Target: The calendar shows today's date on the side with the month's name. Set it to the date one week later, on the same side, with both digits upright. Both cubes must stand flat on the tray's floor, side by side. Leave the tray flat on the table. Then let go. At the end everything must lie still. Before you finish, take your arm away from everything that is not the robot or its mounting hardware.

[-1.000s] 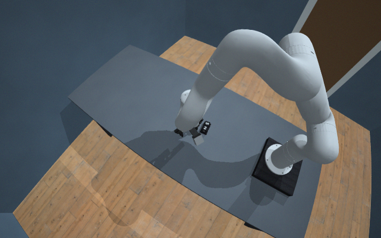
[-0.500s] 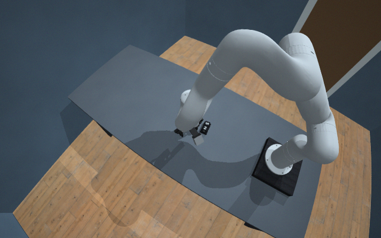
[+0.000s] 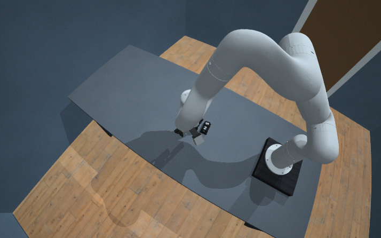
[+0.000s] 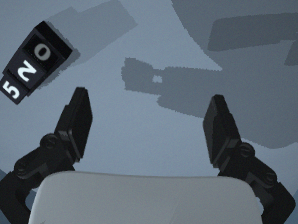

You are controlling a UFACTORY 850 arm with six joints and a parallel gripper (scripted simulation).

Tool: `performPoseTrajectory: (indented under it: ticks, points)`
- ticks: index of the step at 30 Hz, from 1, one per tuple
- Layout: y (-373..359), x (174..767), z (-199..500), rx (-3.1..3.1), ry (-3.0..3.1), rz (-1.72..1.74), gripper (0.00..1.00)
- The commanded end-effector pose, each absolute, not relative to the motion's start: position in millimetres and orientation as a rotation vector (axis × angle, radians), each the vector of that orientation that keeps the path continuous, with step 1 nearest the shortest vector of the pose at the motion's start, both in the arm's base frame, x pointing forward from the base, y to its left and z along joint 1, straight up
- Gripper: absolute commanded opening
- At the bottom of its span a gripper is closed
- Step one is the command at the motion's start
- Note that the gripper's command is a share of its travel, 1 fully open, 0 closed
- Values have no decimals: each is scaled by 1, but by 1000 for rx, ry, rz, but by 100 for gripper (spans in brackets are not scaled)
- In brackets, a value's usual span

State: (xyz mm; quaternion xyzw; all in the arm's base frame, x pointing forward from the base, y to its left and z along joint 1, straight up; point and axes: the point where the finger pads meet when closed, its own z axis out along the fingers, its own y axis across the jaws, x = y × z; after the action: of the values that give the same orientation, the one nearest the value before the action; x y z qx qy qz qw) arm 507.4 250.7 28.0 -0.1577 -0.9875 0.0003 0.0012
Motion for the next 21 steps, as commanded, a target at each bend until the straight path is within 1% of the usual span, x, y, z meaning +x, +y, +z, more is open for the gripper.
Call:
performPoseTrajectory:
  ticks: [1,5,9,12,16,21]
  points:
    - [251,508,29,-534,-3095,-1,100]
    - [250,509,29,-629,-3077,-1,100]
    - [247,510,29,-872,-3017,-1,100]
    - [229,518,31,-896,-3010,-1,100]
    - [228,518,31,-934,-2999,-1,100]
    - [225,519,32,-1149,-2923,-1,100]
